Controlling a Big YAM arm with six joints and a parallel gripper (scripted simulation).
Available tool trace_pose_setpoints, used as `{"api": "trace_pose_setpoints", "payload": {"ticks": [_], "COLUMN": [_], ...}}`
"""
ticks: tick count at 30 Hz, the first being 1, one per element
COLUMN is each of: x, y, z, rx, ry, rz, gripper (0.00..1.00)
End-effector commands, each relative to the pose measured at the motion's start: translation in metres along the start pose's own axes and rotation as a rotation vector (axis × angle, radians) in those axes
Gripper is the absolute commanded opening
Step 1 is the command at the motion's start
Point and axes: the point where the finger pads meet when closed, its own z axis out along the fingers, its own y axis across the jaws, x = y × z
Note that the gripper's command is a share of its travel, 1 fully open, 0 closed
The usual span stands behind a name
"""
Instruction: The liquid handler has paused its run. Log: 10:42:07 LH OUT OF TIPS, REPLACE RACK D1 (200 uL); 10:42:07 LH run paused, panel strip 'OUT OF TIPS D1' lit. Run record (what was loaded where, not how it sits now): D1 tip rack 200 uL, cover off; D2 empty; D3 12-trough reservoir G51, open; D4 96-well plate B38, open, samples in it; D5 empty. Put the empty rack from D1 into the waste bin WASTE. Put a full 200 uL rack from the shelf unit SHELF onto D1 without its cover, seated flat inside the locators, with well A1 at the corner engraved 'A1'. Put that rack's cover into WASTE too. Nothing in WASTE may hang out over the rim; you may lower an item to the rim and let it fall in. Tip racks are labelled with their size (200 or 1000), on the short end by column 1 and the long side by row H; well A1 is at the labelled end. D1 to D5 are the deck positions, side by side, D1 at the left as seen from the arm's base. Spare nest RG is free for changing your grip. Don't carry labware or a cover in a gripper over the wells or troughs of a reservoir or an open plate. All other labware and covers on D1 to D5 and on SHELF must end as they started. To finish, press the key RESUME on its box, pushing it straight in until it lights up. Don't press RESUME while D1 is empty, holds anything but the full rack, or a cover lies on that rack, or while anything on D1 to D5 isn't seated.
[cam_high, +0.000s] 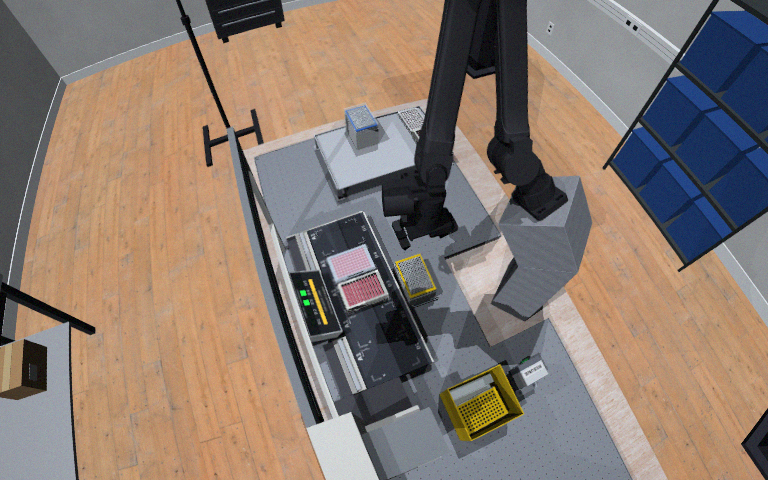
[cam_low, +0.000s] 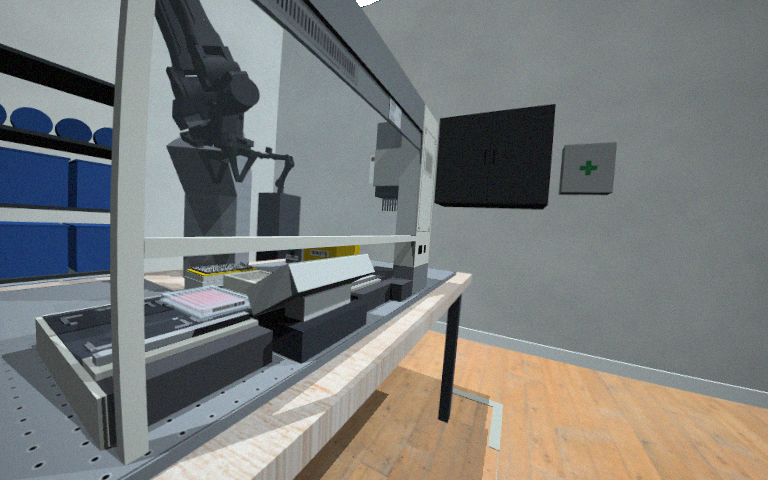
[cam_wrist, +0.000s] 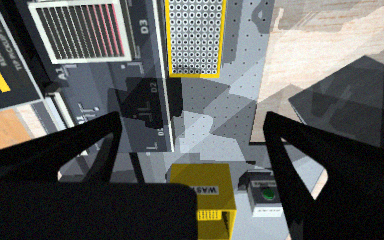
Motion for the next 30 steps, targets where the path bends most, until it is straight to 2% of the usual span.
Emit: {"api": "trace_pose_setpoints", "payload": {"ticks": [1, 25, 30], "x": [0.001, -0.003, 0.001], "y": [0.007, 0.017, 0.004], "z": [-0.006, -0.046, -0.039], "rx": [-0.011, -0.028, 0.011], "ry": [0.001, -0.001, 0.003], "rz": [0.014, 0.024, 0.011], "gripper": [1.0, 1.0, 1.0]}}
